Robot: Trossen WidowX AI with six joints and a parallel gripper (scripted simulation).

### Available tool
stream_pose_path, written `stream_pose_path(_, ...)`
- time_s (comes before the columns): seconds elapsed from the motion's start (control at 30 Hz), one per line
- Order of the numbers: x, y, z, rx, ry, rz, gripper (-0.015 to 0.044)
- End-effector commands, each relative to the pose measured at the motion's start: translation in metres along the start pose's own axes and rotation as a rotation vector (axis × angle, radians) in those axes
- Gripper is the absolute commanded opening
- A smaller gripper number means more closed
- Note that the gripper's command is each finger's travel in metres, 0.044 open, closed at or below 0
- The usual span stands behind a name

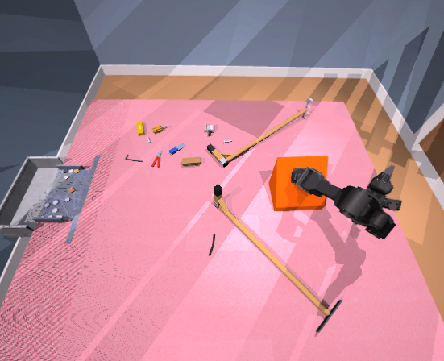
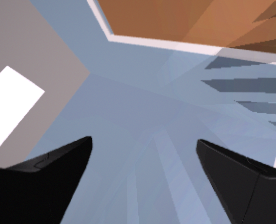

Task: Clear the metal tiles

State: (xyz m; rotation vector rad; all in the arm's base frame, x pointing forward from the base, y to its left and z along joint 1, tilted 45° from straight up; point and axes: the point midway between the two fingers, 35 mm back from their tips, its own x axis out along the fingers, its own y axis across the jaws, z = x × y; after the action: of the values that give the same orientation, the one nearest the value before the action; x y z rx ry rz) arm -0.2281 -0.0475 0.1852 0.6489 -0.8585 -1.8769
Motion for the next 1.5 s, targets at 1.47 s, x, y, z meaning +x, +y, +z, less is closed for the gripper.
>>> stream_pose_path(1.47, 0.039, 0.019, 0.003, -0.013, 0.115, 0.01, 0.044)
